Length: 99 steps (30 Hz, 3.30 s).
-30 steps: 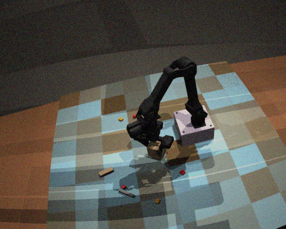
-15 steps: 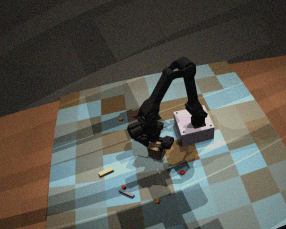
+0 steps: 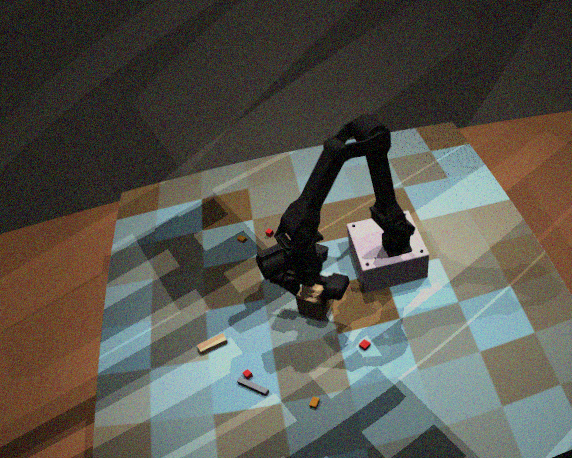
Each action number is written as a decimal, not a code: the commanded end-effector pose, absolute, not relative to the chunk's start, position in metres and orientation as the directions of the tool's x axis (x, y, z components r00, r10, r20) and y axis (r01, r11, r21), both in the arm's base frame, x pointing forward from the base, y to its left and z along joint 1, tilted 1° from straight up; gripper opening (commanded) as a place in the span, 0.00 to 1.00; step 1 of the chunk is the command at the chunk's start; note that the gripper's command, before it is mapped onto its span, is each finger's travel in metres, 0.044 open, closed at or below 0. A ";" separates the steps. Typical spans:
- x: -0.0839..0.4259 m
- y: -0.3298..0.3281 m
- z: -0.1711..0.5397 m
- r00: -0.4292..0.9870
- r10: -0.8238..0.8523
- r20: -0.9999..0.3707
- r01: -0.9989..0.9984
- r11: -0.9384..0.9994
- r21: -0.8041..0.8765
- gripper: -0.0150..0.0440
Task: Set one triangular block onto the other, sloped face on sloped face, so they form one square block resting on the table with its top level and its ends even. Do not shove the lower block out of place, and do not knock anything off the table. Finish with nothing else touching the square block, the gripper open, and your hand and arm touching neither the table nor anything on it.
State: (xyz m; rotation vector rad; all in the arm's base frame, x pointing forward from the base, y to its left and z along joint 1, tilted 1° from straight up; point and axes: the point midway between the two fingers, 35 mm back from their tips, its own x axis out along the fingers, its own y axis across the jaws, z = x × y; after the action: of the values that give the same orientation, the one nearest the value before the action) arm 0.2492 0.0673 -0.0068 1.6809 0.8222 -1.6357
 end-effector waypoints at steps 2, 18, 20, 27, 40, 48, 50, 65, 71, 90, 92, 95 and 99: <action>0.248 0.067 -0.009 0.026 0.002 -1.000 0.806 -0.591 0.020 0.25; 0.248 0.067 -0.010 0.026 0.003 -1.000 0.807 -0.590 0.019 0.25; 0.248 0.067 -0.010 0.026 0.003 -1.000 0.807 -0.590 0.019 0.25; 0.248 0.067 -0.011 0.026 0.003 -1.000 0.807 -0.590 0.019 0.25; 0.248 0.066 -0.011 0.025 0.000 -1.000 0.803 -0.595 0.020 0.30; 0.248 0.066 -0.011 0.025 0.000 -1.000 0.803 -0.595 0.020 0.65; 0.248 0.066 -0.011 0.025 0.000 -1.000 0.803 -0.595 0.020 0.74; 0.251 0.067 0.011 0.025 0.000 -1.000 0.803 -0.595 0.021 1.00; 0.246 0.067 0.097 0.025 0.000 -1.000 0.803 -0.595 0.020 1.00; 0.250 0.068 0.098 0.050 0.007 -0.999 0.804 -0.593 0.036 1.00; 0.250 0.068 0.098 0.050 0.007 -0.999 0.804 -0.593 0.036 1.00; 0.250 0.068 0.098 0.050 0.007 -0.999 0.804 -0.593 0.036 1.00; 0.250 0.068 0.098 0.050 0.007 -0.999 0.804 -0.593 0.036 1.00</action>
State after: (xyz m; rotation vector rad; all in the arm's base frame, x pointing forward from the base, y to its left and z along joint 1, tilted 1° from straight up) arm 0.2498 0.0676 0.0979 1.6958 0.8217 -1.6134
